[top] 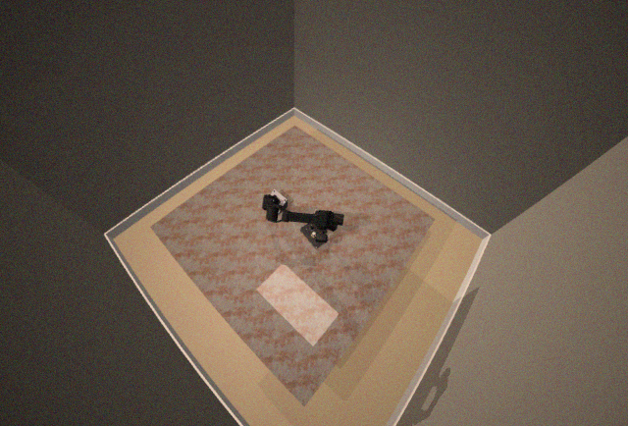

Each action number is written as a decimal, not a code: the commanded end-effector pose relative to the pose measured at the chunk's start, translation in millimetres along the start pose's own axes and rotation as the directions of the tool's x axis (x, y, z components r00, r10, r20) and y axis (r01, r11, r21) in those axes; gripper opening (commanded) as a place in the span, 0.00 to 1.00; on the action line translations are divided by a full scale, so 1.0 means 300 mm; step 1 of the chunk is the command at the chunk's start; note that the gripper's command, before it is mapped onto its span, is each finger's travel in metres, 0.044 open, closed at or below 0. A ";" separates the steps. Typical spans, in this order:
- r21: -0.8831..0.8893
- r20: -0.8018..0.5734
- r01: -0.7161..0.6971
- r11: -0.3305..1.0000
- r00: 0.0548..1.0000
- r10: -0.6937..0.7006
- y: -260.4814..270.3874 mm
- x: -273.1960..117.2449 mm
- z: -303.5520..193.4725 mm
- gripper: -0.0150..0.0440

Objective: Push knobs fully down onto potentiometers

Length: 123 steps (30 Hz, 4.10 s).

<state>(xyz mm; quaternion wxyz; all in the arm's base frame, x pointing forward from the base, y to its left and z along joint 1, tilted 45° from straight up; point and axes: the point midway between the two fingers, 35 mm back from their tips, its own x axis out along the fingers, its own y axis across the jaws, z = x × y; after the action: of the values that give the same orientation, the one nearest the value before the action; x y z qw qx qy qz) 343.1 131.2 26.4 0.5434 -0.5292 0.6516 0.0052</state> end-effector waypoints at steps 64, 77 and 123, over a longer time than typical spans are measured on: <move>0.011 -0.003 -0.004 1.000 1.000 0.004 -0.011 0.043 0.000 0.25; 0.011 -0.003 -0.003 1.000 1.000 0.004 -0.011 0.046 0.000 0.25; 0.011 -0.003 -0.004 1.000 1.000 0.004 -0.011 -0.018 0.001 0.25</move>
<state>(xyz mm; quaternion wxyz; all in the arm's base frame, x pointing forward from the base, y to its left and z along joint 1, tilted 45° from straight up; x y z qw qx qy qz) 345.9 127.9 28.2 0.5440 -0.5254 0.6542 0.0021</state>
